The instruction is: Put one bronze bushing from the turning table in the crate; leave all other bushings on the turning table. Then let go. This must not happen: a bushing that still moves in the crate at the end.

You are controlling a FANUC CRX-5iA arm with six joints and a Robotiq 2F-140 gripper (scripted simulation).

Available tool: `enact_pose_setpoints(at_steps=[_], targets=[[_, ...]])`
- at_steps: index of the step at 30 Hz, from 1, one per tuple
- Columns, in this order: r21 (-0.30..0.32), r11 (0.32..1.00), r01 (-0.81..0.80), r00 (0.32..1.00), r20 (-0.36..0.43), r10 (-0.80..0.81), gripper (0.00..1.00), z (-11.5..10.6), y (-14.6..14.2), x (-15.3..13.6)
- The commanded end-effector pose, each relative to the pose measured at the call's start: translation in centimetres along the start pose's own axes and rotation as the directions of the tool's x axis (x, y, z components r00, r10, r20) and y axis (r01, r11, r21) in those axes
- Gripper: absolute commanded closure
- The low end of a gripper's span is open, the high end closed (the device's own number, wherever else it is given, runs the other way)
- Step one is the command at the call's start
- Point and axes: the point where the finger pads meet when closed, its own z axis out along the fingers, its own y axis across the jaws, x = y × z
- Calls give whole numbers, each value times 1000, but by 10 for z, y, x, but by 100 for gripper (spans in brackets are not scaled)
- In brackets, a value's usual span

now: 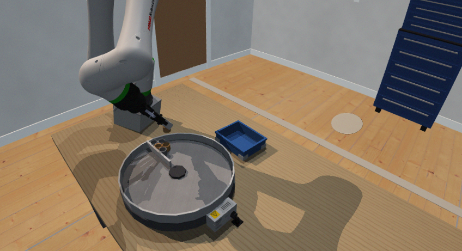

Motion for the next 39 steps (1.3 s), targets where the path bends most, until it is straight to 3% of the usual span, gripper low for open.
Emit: enact_pose_setpoints(at_steps=[1,20,32,39], targets=[[-22,999,44,998,-34,-45,100,0,0,-1],[-22,999,44,998,-34,-45,100,6,6,8],[-22,999,44,998,-34,-45,100,38,42,53],[-22,999,44,998,-34,-45,100,71,77,98]])
